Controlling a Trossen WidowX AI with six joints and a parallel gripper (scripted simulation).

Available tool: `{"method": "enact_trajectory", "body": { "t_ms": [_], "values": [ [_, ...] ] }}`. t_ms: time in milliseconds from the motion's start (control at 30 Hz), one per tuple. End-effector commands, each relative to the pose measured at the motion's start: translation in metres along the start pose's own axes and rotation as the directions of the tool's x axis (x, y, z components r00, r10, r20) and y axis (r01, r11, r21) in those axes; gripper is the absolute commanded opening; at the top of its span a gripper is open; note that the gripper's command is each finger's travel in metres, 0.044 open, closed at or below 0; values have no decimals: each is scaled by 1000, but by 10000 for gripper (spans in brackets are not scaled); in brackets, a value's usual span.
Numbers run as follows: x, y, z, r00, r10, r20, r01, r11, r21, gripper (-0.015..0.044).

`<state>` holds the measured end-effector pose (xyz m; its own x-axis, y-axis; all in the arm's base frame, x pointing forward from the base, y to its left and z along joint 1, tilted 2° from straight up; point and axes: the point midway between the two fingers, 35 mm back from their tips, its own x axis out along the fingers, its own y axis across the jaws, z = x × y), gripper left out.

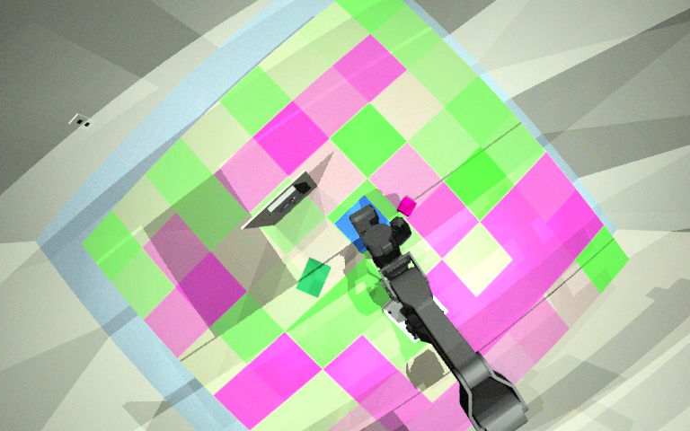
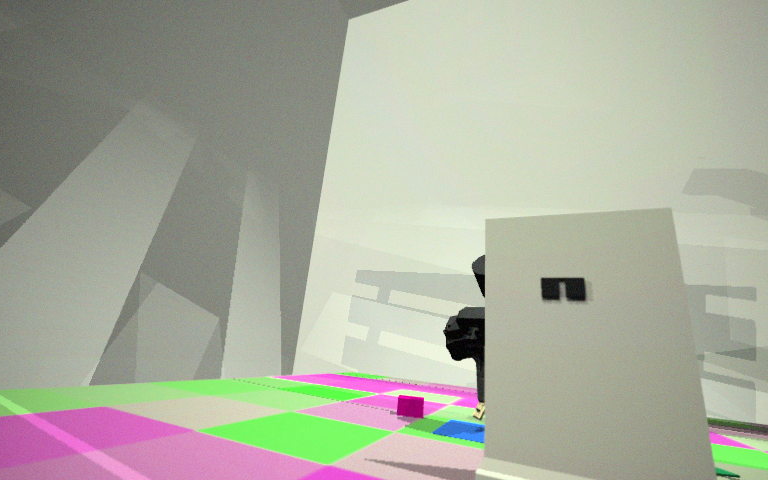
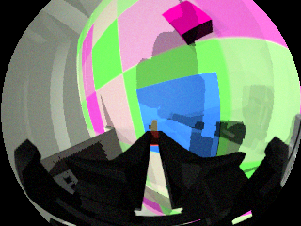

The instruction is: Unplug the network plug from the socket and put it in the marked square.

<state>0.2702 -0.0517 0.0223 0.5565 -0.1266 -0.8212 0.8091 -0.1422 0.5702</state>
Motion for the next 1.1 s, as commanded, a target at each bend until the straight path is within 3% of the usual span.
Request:
{"method": "enact_trajectory", "body": {
  "t_ms": [0,867,1067],
  "values": [
    [4,-7,0,1000,-7,1,7,1000,1,0],
    [14,-13,0,1000,-5,1,5,1000,1,0],
    [14,-13,0,1000,-5,1,5,1000,1,156]
  ]
}}
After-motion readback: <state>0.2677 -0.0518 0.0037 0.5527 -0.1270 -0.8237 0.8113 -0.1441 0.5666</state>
